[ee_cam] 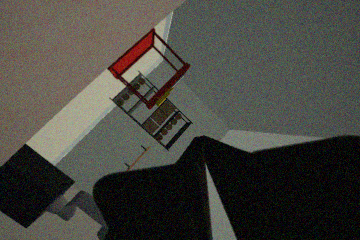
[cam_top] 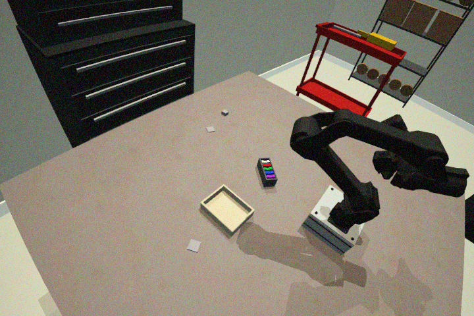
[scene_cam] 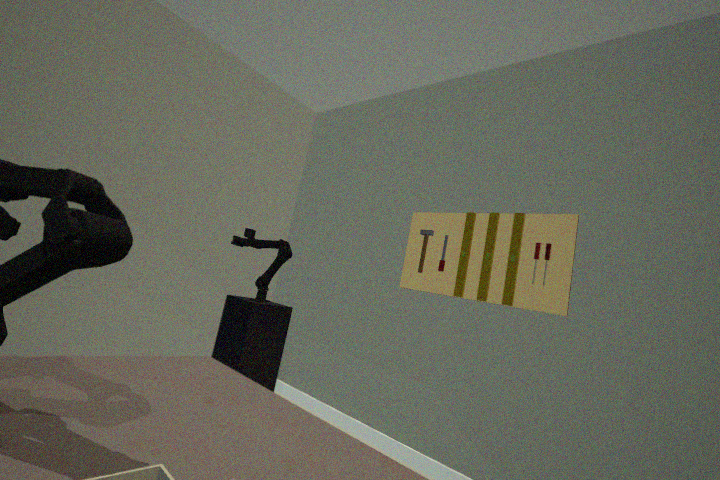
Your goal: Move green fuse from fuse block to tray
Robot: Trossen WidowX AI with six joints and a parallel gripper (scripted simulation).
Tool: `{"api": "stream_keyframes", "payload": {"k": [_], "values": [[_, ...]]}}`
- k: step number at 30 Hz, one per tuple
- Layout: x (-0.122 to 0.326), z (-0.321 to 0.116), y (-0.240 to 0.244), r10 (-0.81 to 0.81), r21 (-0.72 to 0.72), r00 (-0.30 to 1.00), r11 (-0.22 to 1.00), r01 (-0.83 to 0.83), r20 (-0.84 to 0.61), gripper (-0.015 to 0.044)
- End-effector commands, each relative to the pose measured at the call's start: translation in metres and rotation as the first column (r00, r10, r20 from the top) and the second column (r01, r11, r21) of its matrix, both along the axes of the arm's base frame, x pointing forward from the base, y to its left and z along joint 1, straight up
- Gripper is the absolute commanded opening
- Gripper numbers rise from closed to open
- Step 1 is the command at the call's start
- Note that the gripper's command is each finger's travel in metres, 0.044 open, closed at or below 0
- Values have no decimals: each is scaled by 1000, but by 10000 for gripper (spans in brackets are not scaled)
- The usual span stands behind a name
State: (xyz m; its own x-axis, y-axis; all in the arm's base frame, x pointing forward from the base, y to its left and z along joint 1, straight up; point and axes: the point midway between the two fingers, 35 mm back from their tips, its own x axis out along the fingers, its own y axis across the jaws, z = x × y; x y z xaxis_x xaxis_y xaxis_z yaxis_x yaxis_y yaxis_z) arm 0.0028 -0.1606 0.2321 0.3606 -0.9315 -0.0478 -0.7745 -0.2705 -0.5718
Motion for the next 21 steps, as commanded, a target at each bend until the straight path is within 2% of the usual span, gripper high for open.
{"api": "stream_keyframes", "payload": {"k": [1,2,5,9,15,18,21], "values": [[1,0,0,8,1,1000,1000,-8,-11,26],[3,-2,-1,32,3,999,999,-32,-44,53],[14,-10,-4,173,17,957,985,-174,-232,60],[31,-23,-7,360,46,801,921,-387,-478,60],[58,-44,-8,510,122,398,717,-686,-762,60],[72,-56,-8,492,176,160,567,-805,-856,60],[86,-67,-6,402,240,-70,390,-889,-913,60]]}}
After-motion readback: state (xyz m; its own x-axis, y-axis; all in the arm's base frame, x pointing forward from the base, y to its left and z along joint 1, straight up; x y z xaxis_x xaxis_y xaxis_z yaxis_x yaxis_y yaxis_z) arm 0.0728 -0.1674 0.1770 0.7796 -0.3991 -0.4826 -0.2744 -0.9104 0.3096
